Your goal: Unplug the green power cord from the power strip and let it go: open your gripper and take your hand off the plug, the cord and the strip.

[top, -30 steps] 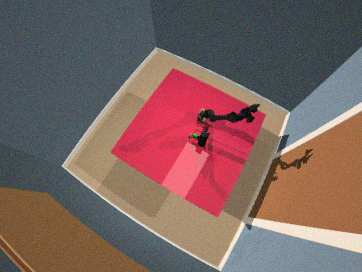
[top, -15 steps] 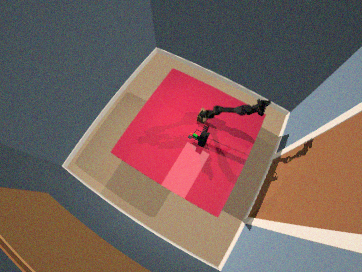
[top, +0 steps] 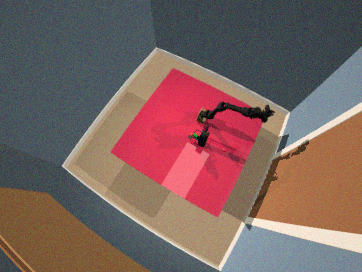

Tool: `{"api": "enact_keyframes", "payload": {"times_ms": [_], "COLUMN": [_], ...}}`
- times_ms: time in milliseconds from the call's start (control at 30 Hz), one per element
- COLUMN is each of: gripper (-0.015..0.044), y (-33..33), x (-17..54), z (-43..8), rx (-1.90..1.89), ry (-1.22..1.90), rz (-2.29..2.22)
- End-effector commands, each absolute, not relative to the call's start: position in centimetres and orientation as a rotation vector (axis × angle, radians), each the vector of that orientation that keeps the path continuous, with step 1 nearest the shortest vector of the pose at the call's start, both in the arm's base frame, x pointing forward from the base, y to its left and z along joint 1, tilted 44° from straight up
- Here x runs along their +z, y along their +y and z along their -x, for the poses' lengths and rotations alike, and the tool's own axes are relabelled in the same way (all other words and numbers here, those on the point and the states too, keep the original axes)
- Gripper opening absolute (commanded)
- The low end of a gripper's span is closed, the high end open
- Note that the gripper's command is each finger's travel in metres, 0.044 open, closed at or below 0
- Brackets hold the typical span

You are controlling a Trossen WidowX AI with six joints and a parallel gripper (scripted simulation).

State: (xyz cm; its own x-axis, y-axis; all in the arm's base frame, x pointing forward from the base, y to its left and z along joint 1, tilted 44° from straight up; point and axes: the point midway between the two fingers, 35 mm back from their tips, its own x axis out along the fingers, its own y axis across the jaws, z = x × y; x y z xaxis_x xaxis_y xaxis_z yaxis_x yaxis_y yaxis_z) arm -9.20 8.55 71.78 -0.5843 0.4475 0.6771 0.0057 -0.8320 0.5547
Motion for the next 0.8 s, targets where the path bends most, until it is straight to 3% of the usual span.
{"api": "enact_keyframes", "payload": {"times_ms": [0,333,767], "gripper": [0.016,0.016,0.016], "y": [13.9,23.5,31.0], "x": [70.0,65.4,58.4], "z": [8.8,4.2,-6.0], "rx": [2.331,2.014,1.626], "ry": [0.735,0.703,0.698], "rz": [-1.191,-1.062,-0.955]}}
